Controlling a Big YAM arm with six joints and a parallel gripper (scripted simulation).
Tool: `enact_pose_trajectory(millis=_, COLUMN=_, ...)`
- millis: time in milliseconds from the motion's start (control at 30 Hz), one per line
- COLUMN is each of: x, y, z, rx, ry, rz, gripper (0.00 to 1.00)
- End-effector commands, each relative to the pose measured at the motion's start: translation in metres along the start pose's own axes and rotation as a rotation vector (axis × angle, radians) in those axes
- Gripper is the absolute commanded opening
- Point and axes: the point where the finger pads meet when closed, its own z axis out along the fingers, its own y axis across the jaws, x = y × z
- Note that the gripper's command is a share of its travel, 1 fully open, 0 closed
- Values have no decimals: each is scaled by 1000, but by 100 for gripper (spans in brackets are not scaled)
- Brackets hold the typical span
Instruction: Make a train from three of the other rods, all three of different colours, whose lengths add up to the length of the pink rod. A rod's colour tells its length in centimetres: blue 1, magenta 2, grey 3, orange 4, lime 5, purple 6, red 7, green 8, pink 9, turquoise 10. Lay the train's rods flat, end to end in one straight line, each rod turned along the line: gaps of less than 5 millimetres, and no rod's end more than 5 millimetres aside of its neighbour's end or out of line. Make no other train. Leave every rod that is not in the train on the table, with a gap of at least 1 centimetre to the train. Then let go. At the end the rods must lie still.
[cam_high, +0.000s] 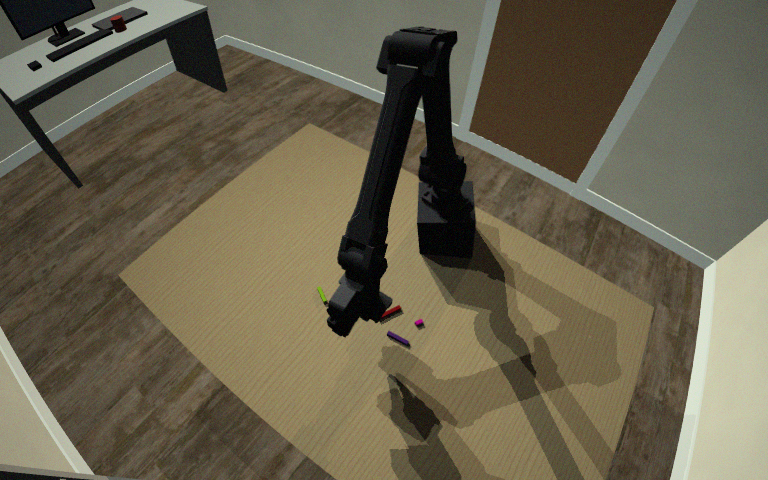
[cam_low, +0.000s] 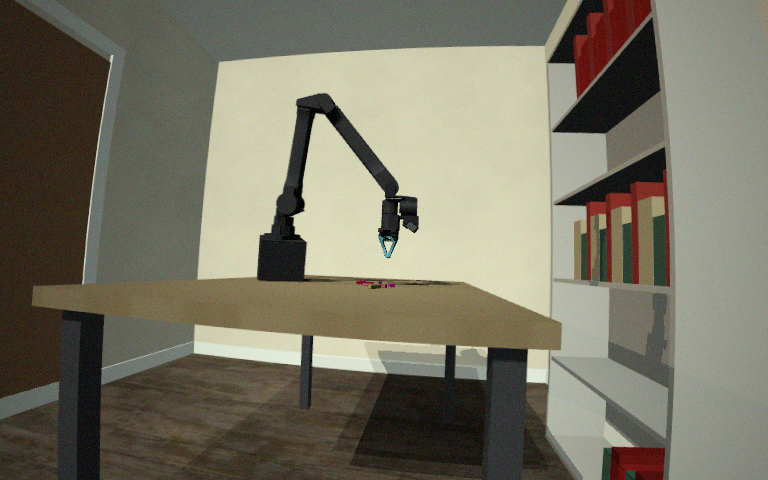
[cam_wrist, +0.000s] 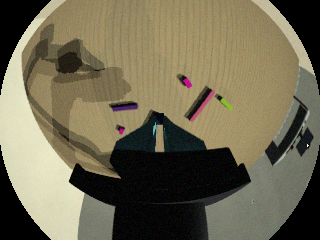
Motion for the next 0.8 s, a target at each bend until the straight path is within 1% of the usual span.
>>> enact_pose_trajectory(millis=0, x=-25, y=25, z=-11, rx=-4, ry=-41, rz=-110, gripper=4)
enact_pose_trajectory(millis=100, x=-27, y=25, z=-11, rx=-6, ry=-48, rz=-109, gripper=4)
enact_pose_trajectory(millis=133, x=-25, y=43, z=-12, rx=-1, ry=-37, rz=-186, gripper=4)
enact_pose_trajectory(millis=167, x=-26, y=44, z=-12, rx=-3, ry=-41, rz=-186, gripper=4)
enact_pose_trajectory(millis=200, x=-29, y=44, z=-12, rx=-5, ry=-51, rz=-184, gripper=4)
enact_pose_trajectory(millis=233, x=-32, y=43, z=-20, rx=-7, ry=-71, rz=-181, gripper=4)
enact_pose_trajectory(millis=267, x=-26, y=59, z=-12, rx=0, ry=-40, rz=-249, gripper=4)
enact_pose_trajectory(millis=300, x=-27, y=59, z=-12, rx=-2, ry=-44, rz=-248, gripper=4)
enact_pose_trajectory(millis=367, x=-26, y=79, z=-12, rx=2, ry=-39, rz=-329, gripper=4)
enact_pose_trajectory(millis=433, x=-28, y=86, z=-12, rx=0, ry=-48, rz=-355, gripper=4)
enact_pose_trajectory(millis=467, x=-25, y=86, z=-11, rx=1, ry=-43, rz=-357, gripper=4)
enact_pose_trajectory(millis=500, x=-14, y=83, z=-11, rx=1, ry=-34, rz=-358, gripper=4)
enact_pose_trajectory(millis=533, x=-15, y=79, z=-16, rx=1, ry=-45, rz=-349, gripper=4)
enact_pose_trajectory(millis=567, x=-20, y=72, z=-17, rx=2, ry=-50, rz=-330, gripper=4)
enact_pose_trajectory(millis=667, x=-22, y=73, z=-18, rx=1, ry=-54, rz=-329, gripper=4)
enact_pose_trajectory(millis=700, x=-21, y=73, z=-15, rx=2, ry=-46, rz=-330, gripper=4)
enact_pose_trajectory(millis=767, x=-21, y=75, z=-15, rx=1, ry=-46, rz=-334, gripper=4)
